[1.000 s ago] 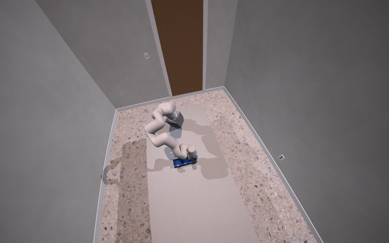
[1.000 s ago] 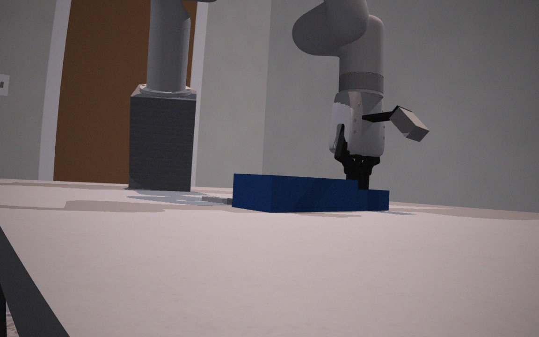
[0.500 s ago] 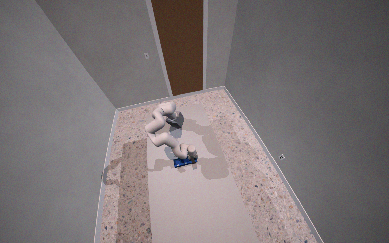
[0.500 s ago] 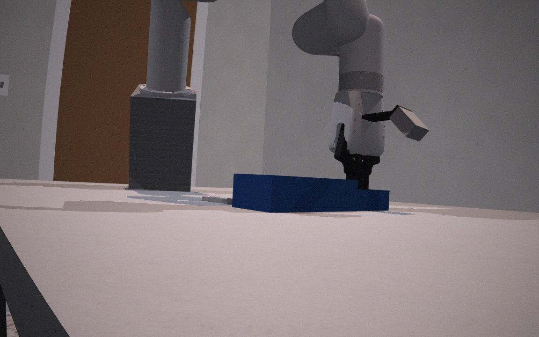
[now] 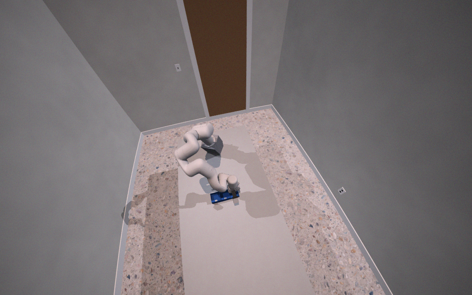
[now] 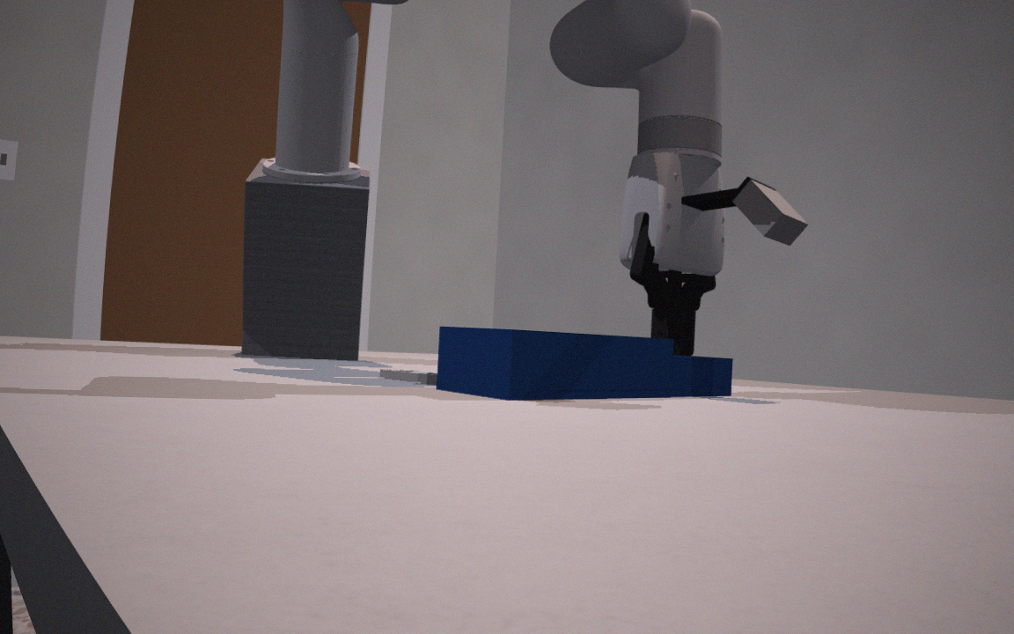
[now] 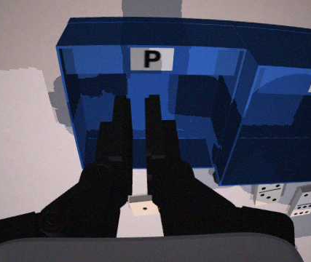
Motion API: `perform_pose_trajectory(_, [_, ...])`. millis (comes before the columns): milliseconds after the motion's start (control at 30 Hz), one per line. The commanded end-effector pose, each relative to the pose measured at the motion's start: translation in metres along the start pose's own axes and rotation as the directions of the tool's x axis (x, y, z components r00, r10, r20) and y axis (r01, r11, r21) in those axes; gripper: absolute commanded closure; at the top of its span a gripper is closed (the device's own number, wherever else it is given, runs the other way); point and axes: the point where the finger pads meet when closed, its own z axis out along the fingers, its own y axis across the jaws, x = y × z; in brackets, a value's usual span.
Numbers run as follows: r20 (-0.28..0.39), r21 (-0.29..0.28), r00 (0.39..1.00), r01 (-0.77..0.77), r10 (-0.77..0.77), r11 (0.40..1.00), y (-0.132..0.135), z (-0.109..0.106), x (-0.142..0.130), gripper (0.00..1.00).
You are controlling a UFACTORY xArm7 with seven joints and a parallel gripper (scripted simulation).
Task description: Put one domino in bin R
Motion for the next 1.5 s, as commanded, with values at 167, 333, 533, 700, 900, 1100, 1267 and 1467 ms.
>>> perform_pose_trajectory(167, [-0.003,0.002,1.000,0.000,0.000,1.000,-0.001,-0.014,0.001,0.93])
perform_pose_trajectory(333, [-0.003,0.001,1.000,0.001,-0.001,1.000,-0.001,-0.034,0.001,0.93])
perform_pose_trajectory(533, [-0.003,0.001,1.000,0.001,-0.001,1.000,-0.001,-0.043,0.001,0.93])
perform_pose_trajectory(700, [-0.003,0.001,1.000,0.001,-0.001,1.000,-0.001,-0.043,0.001,0.93])
perform_pose_trajectory(900, [-0.003,0.001,1.000,0.001,-0.001,1.000,-0.001,-0.085,0.001,0.93])
perform_pose_trajectory(1100, [-0.003,0.001,1.000,0.001,-0.001,1.000,-0.001,-0.118,0.001,0.93])
perform_pose_trajectory(1267, [-0.004,0.001,1.000,0.001,-0.001,1.000,-0.001,-0.155,0.001,0.93])
perform_pose_trajectory(1467, [-0.004,0.001,1.000,0.000,0.000,1.000,-0.001,-0.168,0.001,0.93])
